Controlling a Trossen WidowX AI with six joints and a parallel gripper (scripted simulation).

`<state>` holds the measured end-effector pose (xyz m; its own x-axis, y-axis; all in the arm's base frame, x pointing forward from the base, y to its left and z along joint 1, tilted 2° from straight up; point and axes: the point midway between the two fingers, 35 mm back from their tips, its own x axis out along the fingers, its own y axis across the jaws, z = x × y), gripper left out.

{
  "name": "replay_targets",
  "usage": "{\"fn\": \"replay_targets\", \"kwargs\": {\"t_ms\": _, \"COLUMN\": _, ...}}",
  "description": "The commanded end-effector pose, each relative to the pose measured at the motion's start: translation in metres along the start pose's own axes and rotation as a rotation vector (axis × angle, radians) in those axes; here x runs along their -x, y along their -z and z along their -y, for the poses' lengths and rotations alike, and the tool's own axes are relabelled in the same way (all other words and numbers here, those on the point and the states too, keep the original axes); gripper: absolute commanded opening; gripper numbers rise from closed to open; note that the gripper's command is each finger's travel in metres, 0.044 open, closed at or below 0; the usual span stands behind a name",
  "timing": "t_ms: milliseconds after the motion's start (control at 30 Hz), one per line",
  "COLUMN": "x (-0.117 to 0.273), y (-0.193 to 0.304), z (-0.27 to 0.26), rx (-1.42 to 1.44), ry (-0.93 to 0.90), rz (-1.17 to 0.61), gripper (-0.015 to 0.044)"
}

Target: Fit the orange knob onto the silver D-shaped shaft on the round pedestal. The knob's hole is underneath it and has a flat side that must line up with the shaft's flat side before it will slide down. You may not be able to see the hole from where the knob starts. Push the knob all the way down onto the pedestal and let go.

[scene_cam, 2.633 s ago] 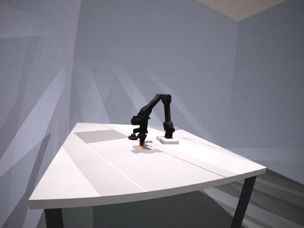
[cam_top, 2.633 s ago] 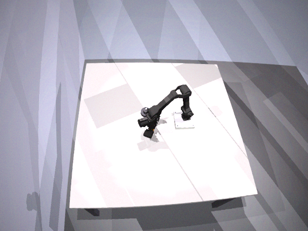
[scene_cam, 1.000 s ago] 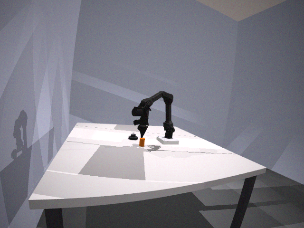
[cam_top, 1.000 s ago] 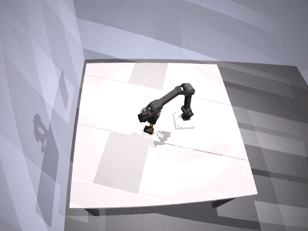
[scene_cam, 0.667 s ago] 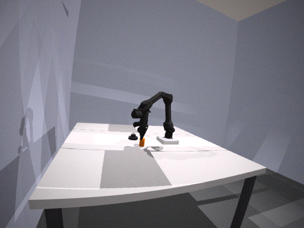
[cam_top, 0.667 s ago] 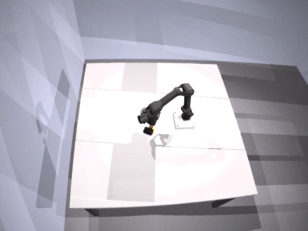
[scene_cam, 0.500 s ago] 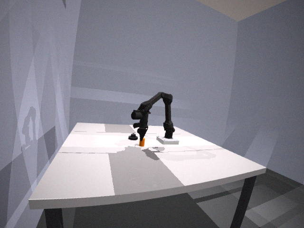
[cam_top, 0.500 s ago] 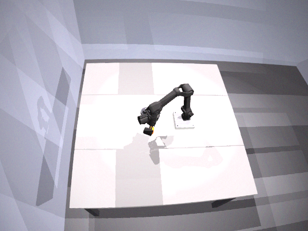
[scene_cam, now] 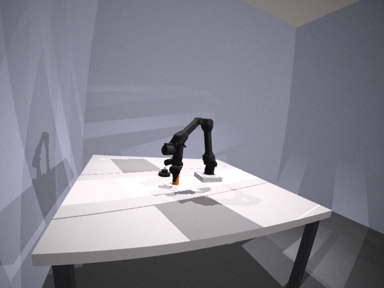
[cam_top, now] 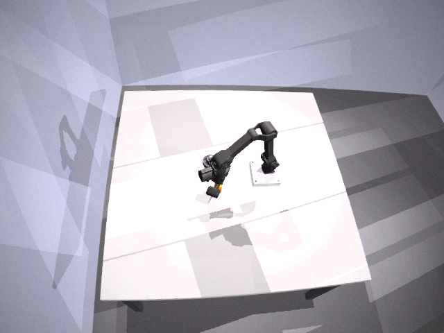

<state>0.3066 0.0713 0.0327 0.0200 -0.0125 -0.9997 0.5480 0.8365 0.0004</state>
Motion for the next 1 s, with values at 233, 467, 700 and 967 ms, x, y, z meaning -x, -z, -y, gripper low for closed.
{"fn": "replay_targets", "kwargs": {"t_ms": 233, "x": -0.018, "y": 0.002, "z": 0.004, "rx": -0.001, "ry": 0.01, "rz": -0.001, "gripper": 0.044}}
{"fn": "replay_targets", "kwargs": {"t_ms": 467, "x": -0.019, "y": 0.002, "z": 0.004, "rx": -0.001, "ry": 0.01, "rz": -0.001, "gripper": 0.0309}}
{"fn": "replay_targets", "kwargs": {"t_ms": 700, "x": -0.019, "y": 0.002, "z": 0.004, "rx": -0.001, "ry": 0.01, "rz": -0.001, "gripper": 0.0184}}
{"fn": "replay_targets", "kwargs": {"t_ms": 967, "x": -0.018, "y": 0.002, "z": 0.003, "rx": -0.001, "ry": 0.01, "rz": -0.001, "gripper": 0.0072}}
